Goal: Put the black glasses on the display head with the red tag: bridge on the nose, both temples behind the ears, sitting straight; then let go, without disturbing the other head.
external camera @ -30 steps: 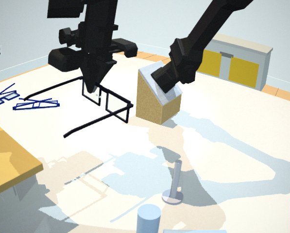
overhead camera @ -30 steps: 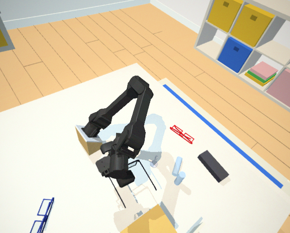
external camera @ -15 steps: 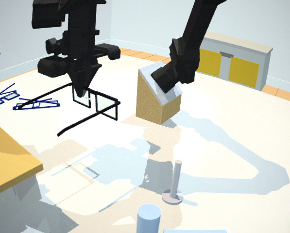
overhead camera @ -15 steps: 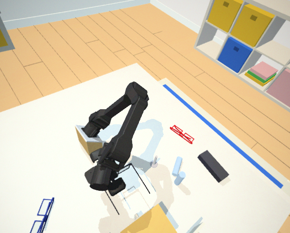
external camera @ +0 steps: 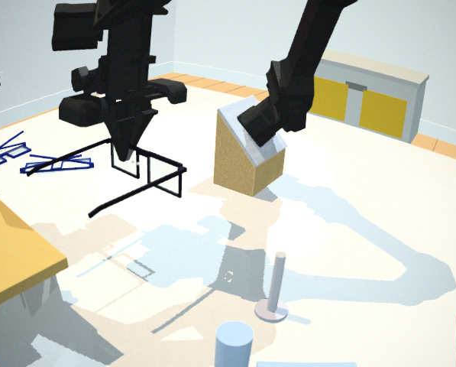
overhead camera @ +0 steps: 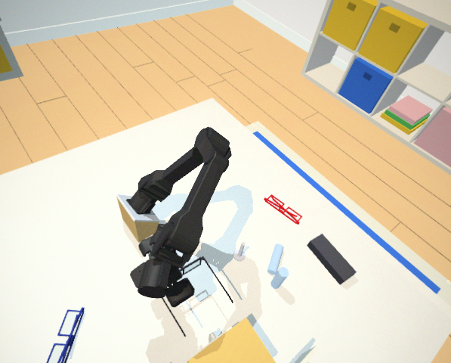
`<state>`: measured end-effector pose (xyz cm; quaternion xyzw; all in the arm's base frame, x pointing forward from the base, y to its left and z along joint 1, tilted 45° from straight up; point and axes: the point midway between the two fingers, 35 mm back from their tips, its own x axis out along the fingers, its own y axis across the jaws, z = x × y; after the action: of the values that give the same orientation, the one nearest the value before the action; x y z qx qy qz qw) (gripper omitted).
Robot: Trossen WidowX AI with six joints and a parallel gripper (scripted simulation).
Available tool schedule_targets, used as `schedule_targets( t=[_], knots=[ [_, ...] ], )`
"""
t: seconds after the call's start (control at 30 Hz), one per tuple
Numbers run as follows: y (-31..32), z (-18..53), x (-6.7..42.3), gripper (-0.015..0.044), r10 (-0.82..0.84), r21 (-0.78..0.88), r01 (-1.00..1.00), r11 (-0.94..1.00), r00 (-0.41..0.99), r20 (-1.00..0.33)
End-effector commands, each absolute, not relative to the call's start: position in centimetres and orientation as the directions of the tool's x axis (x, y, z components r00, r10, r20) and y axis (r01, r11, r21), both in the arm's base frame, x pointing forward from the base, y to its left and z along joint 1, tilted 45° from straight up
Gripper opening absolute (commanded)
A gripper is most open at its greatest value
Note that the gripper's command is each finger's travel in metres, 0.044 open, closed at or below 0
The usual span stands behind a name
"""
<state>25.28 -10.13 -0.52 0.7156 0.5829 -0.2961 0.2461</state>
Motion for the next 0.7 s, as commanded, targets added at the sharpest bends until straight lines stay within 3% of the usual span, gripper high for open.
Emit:
schedule_targets(
  t=[0.0, 0.67],
  knots=[
    [-9.7, -0.9, 25.2, 0.0000, 0.696, -0.018, 0.983, -0.184, 0.118, -0.708],
    [-8.7, -2.0, 25.5, 0.0000, 0.696, -0.013, 0.982, -0.189, 0.124, -0.707]
  ],
)
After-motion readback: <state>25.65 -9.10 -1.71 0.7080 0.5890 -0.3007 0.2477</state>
